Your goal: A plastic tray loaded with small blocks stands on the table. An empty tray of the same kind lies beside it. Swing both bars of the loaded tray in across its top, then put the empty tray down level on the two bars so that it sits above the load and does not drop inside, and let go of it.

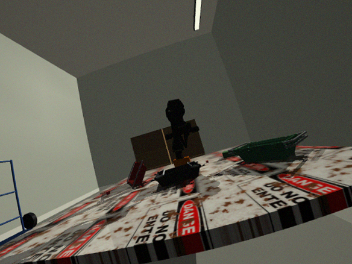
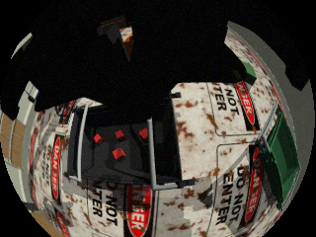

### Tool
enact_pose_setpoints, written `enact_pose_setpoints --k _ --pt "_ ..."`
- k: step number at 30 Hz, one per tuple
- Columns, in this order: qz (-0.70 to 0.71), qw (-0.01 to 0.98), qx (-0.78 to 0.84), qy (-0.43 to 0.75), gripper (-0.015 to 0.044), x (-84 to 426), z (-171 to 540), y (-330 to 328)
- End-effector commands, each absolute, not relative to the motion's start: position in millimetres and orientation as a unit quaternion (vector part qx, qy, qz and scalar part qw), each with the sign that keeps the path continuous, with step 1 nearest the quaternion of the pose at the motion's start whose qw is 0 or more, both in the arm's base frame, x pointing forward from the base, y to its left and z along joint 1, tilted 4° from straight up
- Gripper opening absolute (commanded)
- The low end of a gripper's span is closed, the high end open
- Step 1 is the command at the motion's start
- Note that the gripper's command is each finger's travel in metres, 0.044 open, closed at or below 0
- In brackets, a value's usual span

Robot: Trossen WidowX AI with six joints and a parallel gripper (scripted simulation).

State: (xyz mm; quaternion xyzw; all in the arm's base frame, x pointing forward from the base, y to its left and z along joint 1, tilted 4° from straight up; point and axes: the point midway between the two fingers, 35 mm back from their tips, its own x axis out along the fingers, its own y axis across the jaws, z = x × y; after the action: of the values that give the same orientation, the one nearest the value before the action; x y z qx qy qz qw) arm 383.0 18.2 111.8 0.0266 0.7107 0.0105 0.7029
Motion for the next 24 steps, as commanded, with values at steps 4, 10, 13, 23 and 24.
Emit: enact_pose_setpoints --k 4,10,13,23,24 --pt "0.011 0.715 0.027 0.699 0.0000 374.1 193.4 13.0" --pt "0.031 0.713 -0.003 0.701 0.0000 371.7 157.3 -66.7" --pt "0.043 0.713 -0.020 0.700 0.0000 358.4 157.0 -111.9" --pt "0.082 0.704 -0.071 0.702 0.0000 277.3 153.5 -245.6" --pt "0.087 0.703 -0.076 0.702 0.0000 266.9 153.2 -256.2"
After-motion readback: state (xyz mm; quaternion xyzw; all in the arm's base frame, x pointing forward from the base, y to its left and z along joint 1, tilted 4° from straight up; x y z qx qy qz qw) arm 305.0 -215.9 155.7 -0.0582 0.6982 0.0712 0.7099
